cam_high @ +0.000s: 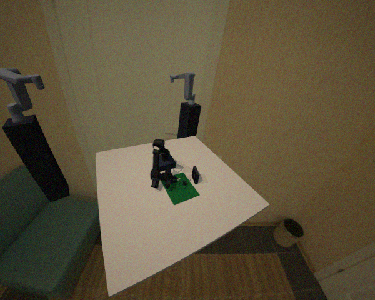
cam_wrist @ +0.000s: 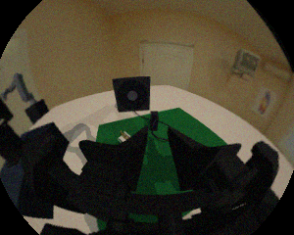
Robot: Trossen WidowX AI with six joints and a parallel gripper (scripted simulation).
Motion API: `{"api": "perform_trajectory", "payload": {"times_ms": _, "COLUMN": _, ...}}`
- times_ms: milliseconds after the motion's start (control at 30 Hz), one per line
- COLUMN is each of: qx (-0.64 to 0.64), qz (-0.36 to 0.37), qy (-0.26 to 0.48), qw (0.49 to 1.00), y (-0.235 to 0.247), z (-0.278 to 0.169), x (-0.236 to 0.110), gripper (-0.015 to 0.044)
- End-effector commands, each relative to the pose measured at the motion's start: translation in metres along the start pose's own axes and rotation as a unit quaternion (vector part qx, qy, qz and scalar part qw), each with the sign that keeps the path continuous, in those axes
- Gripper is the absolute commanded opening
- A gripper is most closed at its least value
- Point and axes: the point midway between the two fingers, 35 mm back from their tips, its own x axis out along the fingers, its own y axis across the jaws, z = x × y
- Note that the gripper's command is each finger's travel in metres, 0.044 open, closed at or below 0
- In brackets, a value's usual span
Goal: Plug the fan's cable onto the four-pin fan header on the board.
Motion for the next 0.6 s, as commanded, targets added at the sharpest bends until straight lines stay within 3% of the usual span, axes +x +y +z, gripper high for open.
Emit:
{"api": "perform_trajectory", "payload": {"times_ms": 0, "qx": -0.004, "qz": 0.001, "qy": -0.001, "qw": 1.000, "y": -0.001, "z": 0.005, "x": -0.008, "gripper": 0.0140}}
{"api": "perform_trajectory", "payload": {"times_ms": 367, "qx": -0.006, "qz": 0.004, "qy": -0.015, "qw": 1.000, "y": 0.002, "z": 0.024, "x": -0.034, "gripper": 0.0140}}
{"api": "perform_trajectory", "payload": {"times_ms": 567, "qx": 0.008, "qz": 0.051, "qy": 0.023, "qw": 0.998, "y": 0.009, "z": 0.026, "x": -0.026, "gripper": 0.0298}}
